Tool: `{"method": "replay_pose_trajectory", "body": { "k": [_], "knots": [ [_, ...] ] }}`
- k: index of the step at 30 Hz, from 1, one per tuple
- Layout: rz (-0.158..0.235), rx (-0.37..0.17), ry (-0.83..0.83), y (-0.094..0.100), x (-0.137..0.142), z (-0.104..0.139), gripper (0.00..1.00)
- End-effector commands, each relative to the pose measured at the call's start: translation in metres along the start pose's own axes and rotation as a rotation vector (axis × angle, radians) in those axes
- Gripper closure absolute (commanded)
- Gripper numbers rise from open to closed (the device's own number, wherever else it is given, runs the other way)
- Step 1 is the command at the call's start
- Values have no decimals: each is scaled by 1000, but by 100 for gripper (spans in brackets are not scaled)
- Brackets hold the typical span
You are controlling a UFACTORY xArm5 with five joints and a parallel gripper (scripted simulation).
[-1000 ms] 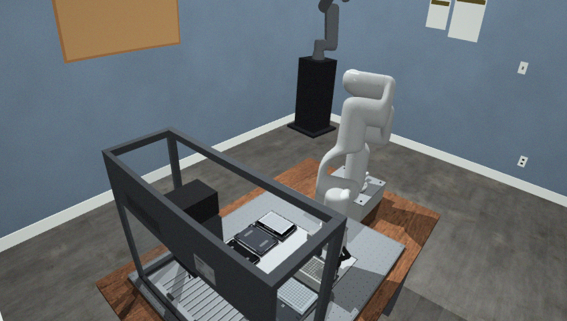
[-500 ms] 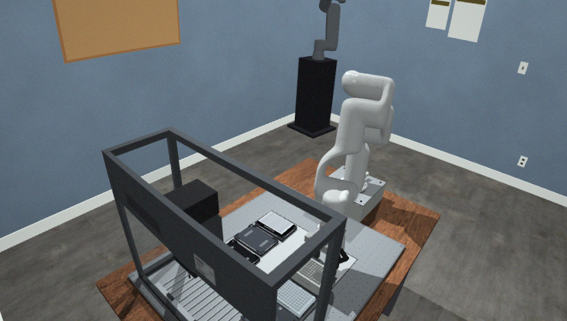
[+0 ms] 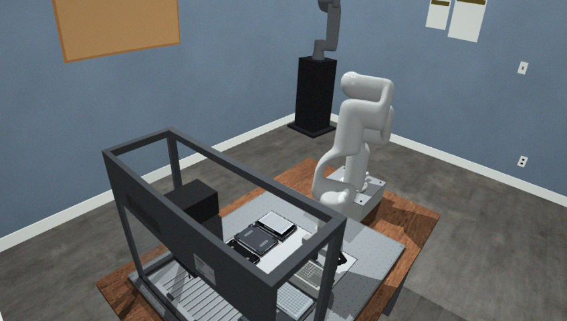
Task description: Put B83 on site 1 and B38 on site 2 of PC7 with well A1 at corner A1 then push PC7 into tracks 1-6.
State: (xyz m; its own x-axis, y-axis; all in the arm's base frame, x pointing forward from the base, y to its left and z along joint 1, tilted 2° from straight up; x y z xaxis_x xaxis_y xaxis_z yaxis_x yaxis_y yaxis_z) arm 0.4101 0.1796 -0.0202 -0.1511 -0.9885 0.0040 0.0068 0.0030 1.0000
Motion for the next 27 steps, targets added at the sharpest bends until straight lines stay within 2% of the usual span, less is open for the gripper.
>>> {"method": "replay_pose_trajectory", "body": {
  "k": [1, 27],
  "knots": [
    [20, 17, 0, 1, -3, -5, 19],
    [20, 18, 0, 2, -9, -26, 19]
  ]
}}
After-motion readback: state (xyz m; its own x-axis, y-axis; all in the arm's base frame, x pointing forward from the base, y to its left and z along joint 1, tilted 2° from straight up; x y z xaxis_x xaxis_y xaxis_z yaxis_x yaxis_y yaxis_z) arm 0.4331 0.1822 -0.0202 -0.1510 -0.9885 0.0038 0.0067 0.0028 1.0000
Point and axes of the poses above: the point where the finger pads meet when closed, its own y axis back along the fingers, its own x axis across the jaws, z = x × y, the point moved 4 cm from there along y, back along the fingers, and after that the axes turned 15 degrees about -y, right-handed, at the moved point
